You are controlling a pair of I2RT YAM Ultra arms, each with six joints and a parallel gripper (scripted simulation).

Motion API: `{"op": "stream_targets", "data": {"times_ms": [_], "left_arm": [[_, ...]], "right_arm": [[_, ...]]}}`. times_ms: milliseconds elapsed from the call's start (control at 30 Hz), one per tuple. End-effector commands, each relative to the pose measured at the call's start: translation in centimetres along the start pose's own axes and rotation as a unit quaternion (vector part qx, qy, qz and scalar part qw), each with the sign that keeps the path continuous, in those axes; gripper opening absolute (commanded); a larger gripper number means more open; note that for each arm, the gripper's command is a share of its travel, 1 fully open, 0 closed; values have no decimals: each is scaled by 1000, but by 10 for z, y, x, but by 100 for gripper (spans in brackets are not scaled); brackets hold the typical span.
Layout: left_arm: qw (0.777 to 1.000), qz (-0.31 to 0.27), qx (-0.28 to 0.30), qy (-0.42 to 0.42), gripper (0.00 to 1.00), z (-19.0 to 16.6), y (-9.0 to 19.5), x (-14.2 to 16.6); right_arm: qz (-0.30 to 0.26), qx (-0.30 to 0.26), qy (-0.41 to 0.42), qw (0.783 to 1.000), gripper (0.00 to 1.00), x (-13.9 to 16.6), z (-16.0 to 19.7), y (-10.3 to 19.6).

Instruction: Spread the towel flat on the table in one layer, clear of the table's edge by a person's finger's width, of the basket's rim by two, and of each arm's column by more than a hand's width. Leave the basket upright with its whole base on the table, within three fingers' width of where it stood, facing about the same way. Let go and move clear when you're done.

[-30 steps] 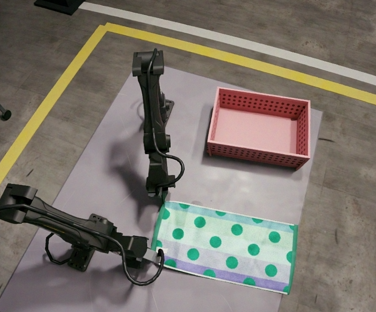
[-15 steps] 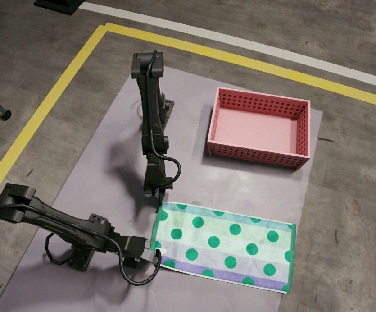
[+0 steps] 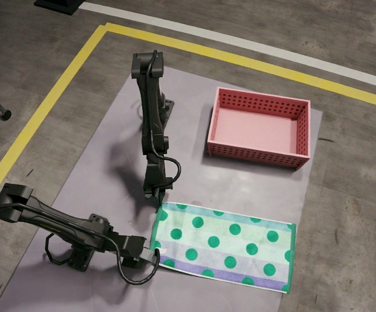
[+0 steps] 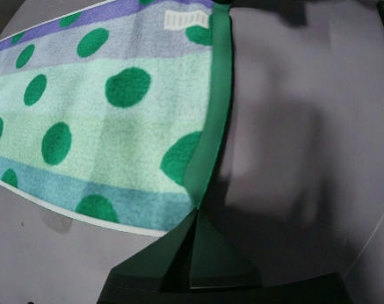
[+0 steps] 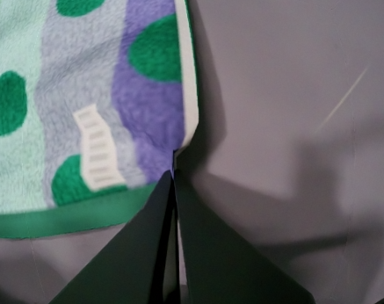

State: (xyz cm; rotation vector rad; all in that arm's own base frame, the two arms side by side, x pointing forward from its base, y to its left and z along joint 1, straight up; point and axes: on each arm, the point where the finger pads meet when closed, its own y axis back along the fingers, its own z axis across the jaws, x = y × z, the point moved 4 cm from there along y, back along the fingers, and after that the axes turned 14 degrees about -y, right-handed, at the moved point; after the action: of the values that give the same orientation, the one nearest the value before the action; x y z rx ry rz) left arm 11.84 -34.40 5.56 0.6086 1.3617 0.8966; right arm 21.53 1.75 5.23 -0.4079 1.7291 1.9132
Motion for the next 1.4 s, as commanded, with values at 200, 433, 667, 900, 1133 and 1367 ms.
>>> {"op": "stream_targets", "data": {"times_ms": [200,433,667,900,1133,1367], "left_arm": [[1000,-17,-1,-1,0,7,18,-22],[1000,-8,-2,-1,0,-8,13,-21],[1000,1,0,-1,0,-32,8,-23],[1000,1,0,-1,0,-57,8,-29],[1000,0,0,-1,0,-75,8,-34],[1000,-4,2,1,0,-75,9,-31]], "right_arm": [[-23,-5,2,1000,0,-21,5,19],[-6,-3,0,1000,0,-3,-3,17],[-22,-6,1,1000,0,-5,-9,31],[-4,-2,0,1000,0,22,-21,34],[-16,-3,2,1000,0,22,-27,45],[-14,-3,1,1000,0,25,-28,44]]}}
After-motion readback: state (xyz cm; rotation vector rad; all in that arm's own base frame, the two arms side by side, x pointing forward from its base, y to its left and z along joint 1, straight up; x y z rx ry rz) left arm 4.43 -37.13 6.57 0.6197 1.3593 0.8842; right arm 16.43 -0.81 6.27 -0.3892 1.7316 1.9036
